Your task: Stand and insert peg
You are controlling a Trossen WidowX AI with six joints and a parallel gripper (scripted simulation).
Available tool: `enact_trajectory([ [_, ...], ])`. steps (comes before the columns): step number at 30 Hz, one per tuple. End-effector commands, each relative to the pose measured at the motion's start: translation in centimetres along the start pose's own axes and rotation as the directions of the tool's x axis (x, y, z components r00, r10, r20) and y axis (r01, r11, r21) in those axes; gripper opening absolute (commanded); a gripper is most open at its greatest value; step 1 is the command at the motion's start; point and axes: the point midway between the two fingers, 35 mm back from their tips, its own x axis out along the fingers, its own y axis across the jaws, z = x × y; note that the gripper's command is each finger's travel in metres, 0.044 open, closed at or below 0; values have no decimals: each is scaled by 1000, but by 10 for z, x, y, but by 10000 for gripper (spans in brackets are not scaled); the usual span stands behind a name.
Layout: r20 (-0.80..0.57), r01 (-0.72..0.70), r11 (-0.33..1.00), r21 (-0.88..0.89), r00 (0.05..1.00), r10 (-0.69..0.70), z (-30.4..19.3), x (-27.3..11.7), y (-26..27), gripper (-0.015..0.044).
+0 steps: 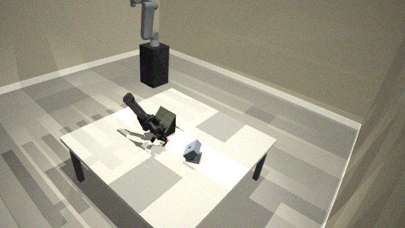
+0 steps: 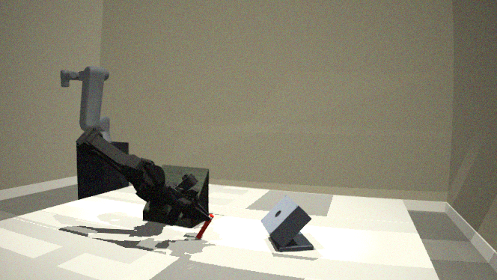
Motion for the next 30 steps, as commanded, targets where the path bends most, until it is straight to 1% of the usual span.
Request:
enact_trajectory([
  [1, 35, 2, 1000, -6, 999, -2, -1, -3, 1, 49],
  [30, 281, 2, 1000, -12, 960, 2, -14, -18, 1, 49],
])
